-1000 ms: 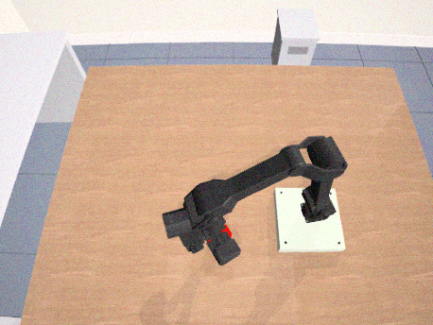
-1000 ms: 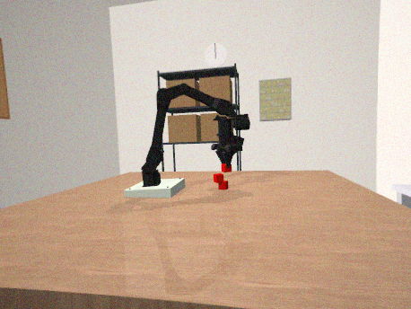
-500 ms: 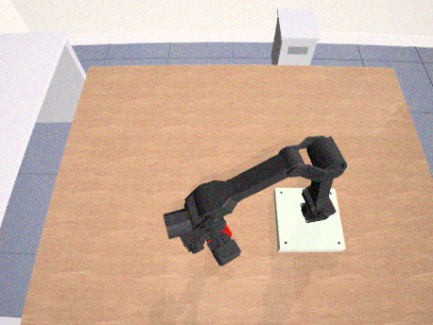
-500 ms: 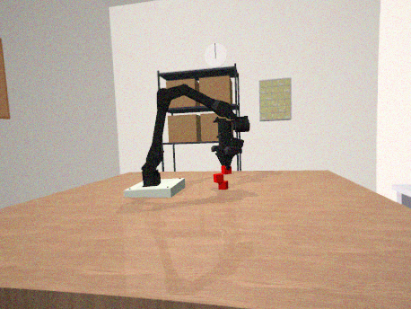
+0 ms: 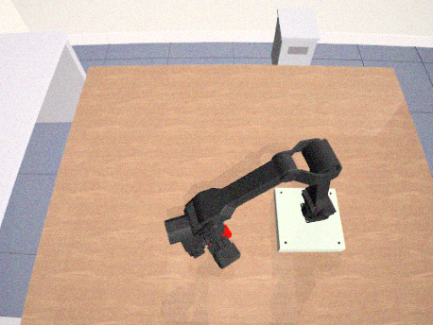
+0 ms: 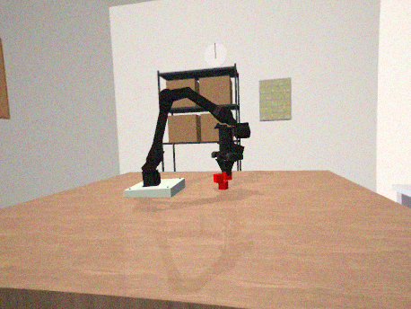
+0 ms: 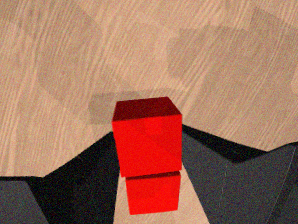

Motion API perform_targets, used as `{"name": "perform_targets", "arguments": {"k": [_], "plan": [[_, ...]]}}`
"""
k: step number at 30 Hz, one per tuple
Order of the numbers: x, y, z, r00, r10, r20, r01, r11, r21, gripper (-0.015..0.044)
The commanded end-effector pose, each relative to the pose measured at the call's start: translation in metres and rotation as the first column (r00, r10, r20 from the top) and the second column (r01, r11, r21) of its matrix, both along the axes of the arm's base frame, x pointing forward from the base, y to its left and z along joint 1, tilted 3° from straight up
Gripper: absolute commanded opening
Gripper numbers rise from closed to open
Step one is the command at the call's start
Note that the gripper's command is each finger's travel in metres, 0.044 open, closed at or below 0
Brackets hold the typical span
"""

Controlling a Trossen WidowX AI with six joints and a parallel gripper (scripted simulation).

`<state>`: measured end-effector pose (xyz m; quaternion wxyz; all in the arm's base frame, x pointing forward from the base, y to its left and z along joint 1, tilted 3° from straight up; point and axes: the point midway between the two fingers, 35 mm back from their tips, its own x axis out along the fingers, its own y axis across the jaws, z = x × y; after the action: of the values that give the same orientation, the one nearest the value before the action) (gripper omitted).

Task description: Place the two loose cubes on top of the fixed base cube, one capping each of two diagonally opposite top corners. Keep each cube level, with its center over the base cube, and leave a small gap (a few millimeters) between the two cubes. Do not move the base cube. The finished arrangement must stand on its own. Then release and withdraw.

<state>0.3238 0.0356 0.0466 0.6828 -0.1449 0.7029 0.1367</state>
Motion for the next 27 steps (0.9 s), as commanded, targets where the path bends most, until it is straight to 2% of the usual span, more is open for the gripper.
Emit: {"name": "perform_targets", "arguments": {"k": [1,24,27], "plan": [[0.0,-0.0006,-0.0034,1.0,0.007,-0.003,-0.007,1.0,-0.006,0.0105],[0.0,-0.0006,-0.0049,1.0,0.008,-0.003,-0.008,1.0,-0.006,0.0105],[0.0,-0.0006,-0.0049,1.0,0.008,-0.003,-0.008,1.0,-0.006,0.0184]]}}
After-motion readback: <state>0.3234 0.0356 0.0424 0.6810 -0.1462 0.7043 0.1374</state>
